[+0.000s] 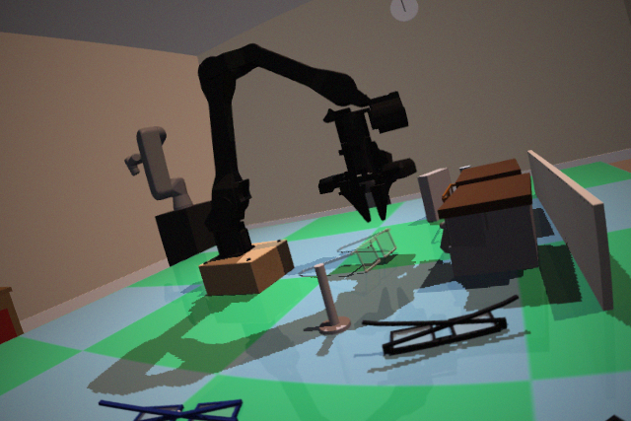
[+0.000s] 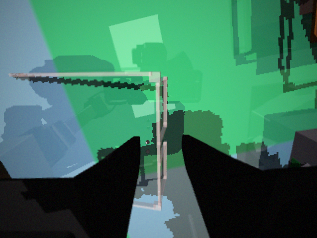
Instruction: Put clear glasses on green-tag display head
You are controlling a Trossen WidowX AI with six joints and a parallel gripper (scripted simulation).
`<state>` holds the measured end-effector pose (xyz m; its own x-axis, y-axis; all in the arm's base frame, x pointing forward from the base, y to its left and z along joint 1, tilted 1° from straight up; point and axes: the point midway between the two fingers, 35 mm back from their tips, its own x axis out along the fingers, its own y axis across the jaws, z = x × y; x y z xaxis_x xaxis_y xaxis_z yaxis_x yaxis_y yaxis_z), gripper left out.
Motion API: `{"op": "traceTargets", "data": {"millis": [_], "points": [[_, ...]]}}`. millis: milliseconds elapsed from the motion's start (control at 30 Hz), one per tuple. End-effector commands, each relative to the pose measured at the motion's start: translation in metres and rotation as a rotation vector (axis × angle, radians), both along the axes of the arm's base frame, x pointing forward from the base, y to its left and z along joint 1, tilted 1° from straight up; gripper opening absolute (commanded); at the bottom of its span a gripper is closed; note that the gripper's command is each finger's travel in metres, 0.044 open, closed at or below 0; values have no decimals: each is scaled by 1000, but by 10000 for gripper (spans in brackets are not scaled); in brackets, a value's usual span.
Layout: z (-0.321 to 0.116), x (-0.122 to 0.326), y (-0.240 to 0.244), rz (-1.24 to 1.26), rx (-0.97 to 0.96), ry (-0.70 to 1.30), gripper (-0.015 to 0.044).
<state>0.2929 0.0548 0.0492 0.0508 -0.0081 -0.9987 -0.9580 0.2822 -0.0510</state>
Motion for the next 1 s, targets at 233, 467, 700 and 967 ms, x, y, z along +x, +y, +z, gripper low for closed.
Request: {"op": "traceTargets", "data": {"millis": [233,467,700,967], "points": [[-21,0,-1,1,-6,9,140],[-32,0,-1,1,-6,9,140],[-44,-1,-1,1,-6,9,140],[-51,-1,-1,1,-6,9,140]]}}
